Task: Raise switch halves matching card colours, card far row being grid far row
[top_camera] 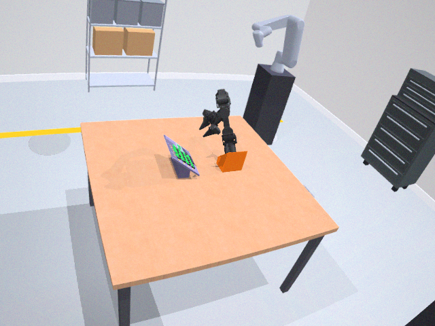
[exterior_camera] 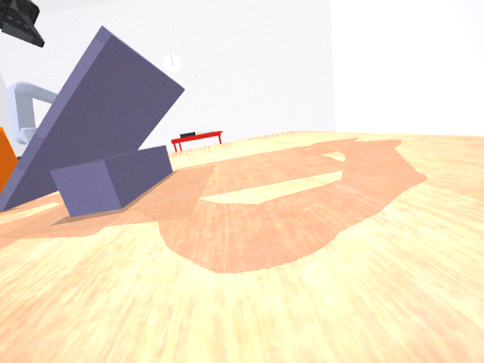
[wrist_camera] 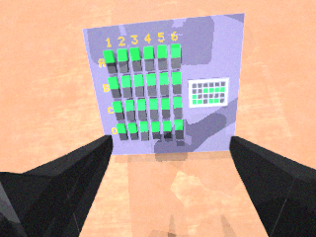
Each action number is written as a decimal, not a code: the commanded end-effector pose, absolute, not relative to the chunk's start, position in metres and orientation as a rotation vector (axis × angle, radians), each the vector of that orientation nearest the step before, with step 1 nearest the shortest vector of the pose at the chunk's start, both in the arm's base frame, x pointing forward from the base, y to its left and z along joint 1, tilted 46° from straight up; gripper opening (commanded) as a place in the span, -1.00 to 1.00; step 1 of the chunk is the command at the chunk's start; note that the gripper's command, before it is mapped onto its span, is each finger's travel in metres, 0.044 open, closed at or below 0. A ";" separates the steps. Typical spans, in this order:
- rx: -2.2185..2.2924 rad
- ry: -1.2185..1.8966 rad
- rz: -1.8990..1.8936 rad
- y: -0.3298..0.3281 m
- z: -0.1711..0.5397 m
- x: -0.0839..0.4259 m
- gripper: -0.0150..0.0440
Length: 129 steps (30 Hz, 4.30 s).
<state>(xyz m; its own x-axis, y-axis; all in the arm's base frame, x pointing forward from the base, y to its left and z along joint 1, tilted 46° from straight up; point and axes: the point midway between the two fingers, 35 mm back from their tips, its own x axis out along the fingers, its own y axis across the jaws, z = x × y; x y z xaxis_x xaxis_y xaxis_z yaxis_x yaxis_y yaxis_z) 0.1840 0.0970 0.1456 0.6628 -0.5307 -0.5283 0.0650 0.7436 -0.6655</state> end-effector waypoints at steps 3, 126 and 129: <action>-0.666 0.793 -0.361 0.108 0.132 0.200 0.60; -0.724 0.831 -0.378 0.094 0.027 0.341 -0.49; -0.724 0.831 -0.378 0.094 0.027 0.341 -0.49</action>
